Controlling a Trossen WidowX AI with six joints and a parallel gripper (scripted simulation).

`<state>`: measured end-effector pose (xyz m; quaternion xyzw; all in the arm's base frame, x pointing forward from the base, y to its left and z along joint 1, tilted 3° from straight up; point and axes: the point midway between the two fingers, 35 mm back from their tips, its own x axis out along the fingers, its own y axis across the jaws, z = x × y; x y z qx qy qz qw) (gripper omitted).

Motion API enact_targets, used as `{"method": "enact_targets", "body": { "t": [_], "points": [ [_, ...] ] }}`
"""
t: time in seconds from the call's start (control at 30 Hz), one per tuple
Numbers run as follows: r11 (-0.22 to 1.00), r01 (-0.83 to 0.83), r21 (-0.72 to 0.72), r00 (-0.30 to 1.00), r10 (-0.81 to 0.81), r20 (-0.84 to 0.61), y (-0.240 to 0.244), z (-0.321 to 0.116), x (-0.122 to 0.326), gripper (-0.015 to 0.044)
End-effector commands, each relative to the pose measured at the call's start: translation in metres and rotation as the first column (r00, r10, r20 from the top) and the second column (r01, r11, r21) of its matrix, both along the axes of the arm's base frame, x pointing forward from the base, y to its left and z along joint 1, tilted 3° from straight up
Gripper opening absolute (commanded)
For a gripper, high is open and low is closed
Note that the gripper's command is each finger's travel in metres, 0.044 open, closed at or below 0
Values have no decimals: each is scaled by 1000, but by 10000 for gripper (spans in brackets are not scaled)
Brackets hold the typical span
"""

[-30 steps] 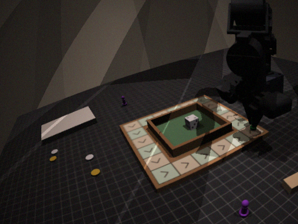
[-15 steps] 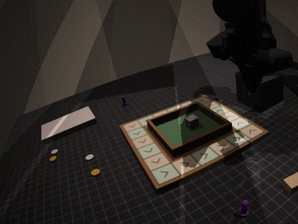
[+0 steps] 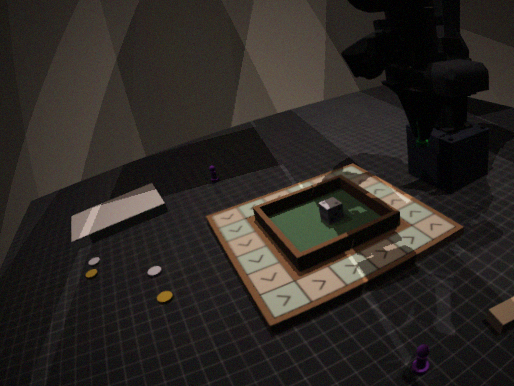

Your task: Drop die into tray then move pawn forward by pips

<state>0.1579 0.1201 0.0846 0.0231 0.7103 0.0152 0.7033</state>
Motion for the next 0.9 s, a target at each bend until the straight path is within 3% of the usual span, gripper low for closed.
{"method": "enact_targets", "body": {
  "t": [0.0,0.57,0.87],
  "points": [
    [1000,-1,-6,1000,1,-6,-14,-14,2,0],
    [1000,-1,-11,1000,1,-7,-71,-67,0,0],
    [1000,-1,-12,1000,1,-7,-72,-79,0,0]
  ]
}}
